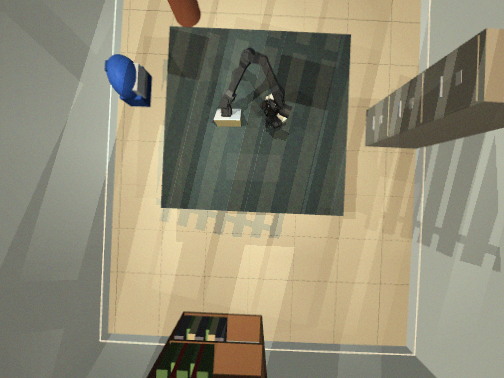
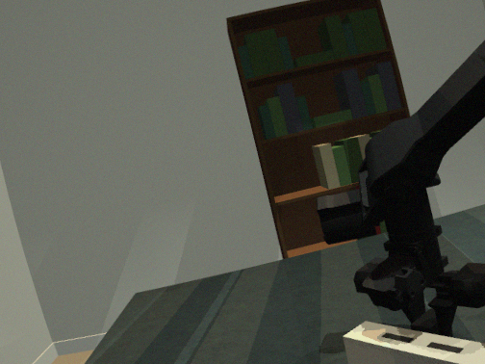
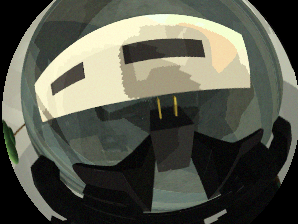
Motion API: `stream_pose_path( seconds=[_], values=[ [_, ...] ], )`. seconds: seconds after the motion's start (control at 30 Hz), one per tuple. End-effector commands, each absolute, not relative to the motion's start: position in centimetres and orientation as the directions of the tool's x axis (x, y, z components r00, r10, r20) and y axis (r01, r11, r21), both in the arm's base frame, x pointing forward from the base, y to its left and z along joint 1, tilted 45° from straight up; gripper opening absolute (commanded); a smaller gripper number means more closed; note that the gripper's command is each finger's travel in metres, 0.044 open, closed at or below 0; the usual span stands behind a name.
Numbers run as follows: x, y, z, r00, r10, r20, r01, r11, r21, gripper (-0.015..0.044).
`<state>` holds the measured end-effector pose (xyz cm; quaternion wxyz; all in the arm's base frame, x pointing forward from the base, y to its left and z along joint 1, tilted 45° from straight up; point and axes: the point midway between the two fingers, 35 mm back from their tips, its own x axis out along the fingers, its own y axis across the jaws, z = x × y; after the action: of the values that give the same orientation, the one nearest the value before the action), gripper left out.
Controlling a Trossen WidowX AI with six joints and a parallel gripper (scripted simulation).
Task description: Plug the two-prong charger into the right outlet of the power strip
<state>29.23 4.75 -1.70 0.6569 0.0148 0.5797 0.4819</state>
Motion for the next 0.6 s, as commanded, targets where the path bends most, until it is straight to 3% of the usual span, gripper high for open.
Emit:
stream_pose_path(
  seconds=[0.0, 0.57],
  values=[
    [29.48, 4.82, -1.55, -0.132, 0.654, -0.745, -0.615, 0.535, 0.579, 0.0000],
    [29.66, 4.92, -1.46, -0.132, 0.654, -0.745, -0.615, 0.535, 0.579, 0.0000]
  ],
)
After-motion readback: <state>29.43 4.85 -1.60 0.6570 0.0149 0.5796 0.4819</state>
